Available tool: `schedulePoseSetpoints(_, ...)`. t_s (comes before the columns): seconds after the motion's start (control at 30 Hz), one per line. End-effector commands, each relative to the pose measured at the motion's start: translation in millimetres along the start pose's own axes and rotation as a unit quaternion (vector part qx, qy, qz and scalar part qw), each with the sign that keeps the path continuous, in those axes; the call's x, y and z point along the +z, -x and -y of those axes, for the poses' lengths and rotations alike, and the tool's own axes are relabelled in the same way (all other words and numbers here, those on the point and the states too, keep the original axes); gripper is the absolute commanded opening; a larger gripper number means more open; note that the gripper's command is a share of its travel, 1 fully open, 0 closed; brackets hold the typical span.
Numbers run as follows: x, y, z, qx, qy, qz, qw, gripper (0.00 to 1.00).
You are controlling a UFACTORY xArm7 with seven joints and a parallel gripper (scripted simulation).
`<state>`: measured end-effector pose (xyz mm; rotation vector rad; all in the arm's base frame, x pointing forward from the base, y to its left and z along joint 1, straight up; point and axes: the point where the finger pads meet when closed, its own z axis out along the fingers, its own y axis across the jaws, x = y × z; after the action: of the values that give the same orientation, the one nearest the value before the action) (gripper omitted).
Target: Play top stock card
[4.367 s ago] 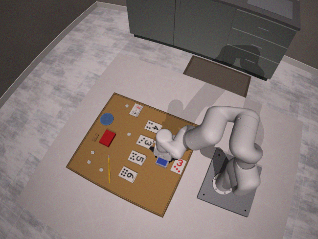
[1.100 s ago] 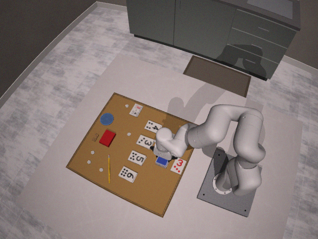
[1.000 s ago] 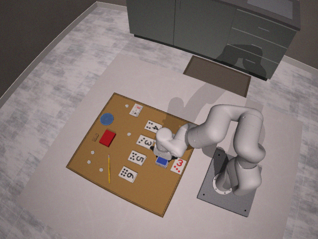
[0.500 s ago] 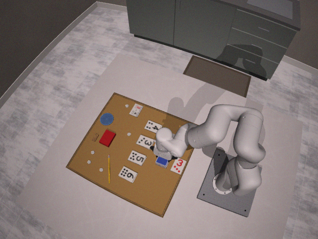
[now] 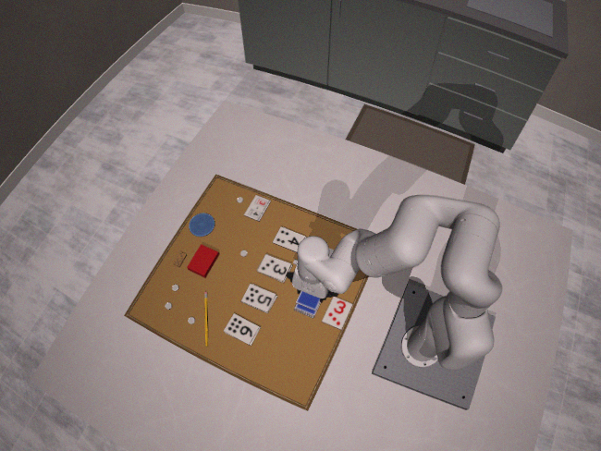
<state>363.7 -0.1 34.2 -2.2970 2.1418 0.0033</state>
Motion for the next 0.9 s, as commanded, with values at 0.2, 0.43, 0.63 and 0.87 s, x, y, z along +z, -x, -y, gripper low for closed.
schedulePoseSetpoints(0.2, -1.0, -12.9, -0.2, -0.001, -0.002, 0.0, 1.0, 0.74)
schedulePoseSetpoints(0.43, -1.0, -14.4, -0.5, -0.002, -0.002, 0.0, 1.0, 0.74)
schedulePoseSetpoints(0.63, -1.0, -14.4, -0.5, -0.002, -0.002, 0.0, 1.0, 0.74)
schedulePoseSetpoints(0.87, -1.0, -14.4, -0.5, -0.002, -0.002, 0.0, 1.0, 0.74)
